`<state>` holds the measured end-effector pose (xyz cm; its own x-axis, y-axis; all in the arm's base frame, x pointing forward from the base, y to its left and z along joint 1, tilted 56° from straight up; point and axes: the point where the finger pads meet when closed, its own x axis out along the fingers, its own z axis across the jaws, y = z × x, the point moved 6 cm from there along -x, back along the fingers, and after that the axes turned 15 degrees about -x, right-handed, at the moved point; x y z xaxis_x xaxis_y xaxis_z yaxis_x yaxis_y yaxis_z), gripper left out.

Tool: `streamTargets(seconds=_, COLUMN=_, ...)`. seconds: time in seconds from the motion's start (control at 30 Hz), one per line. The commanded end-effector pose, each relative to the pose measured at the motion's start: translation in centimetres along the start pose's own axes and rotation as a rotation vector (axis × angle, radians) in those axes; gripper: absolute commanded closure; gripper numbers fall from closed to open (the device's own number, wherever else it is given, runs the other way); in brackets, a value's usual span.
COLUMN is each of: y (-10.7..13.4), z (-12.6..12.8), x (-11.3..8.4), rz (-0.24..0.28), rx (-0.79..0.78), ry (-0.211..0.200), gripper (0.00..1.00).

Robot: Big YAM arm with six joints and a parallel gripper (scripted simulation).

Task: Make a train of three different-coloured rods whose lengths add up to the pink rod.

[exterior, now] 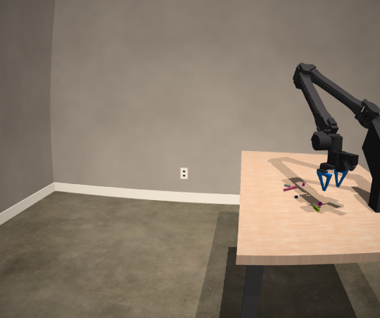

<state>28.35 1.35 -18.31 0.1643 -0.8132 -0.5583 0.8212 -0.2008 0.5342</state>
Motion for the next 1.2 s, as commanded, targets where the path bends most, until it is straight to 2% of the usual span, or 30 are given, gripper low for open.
streamTargets(seconds=0.0, y=0.24, z=-0.44, x=0.81, rz=-0.004, rx=-0.079, ry=-0.003, gripper=0.00)
streamTargets(seconds=1.17, y=0.24, z=-0.46, x=0.60, rz=0.003, rx=-0.110, ry=0.001, gripper=0.00)
